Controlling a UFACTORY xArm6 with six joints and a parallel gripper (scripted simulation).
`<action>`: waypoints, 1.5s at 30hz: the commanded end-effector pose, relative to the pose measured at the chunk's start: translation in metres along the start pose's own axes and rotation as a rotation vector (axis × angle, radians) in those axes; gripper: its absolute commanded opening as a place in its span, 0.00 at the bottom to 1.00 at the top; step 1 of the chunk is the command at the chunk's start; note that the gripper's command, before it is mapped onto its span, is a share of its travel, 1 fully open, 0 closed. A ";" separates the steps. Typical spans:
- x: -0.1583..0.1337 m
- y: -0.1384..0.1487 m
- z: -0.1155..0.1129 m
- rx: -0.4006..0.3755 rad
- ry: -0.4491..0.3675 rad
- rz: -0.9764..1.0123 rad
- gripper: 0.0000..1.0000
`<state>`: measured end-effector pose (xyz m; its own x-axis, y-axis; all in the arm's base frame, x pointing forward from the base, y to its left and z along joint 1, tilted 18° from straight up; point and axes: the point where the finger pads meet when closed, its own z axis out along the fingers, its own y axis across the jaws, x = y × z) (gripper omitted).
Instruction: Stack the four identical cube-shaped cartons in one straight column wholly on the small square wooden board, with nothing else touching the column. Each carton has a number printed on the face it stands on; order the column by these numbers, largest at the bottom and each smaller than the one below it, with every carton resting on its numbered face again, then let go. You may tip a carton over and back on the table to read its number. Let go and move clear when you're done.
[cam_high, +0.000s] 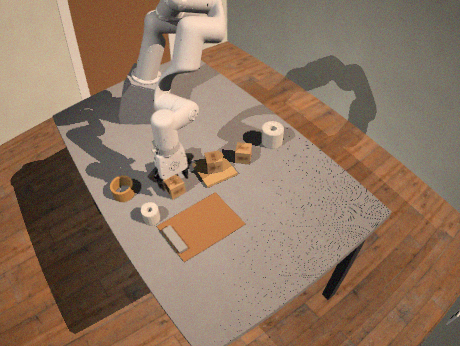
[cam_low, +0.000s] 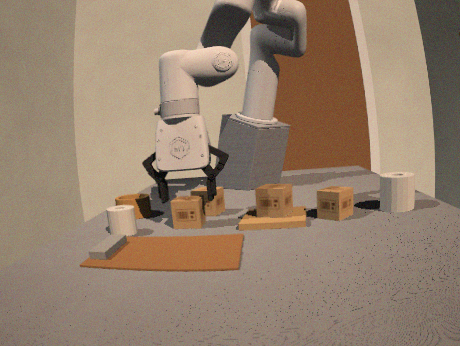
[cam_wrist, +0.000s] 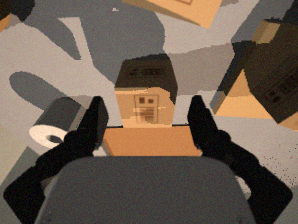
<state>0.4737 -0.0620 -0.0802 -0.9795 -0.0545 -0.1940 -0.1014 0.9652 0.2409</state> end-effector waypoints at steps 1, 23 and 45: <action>-0.002 -0.001 0.004 0.001 -0.004 0.000 1.00; -0.001 -0.001 0.019 0.003 -0.003 0.000 1.00; -0.001 -0.001 0.020 0.003 -0.003 0.000 1.00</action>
<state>0.4767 -0.0569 -0.1005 -0.9795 -0.0545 -0.1940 -0.1011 0.9657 0.2394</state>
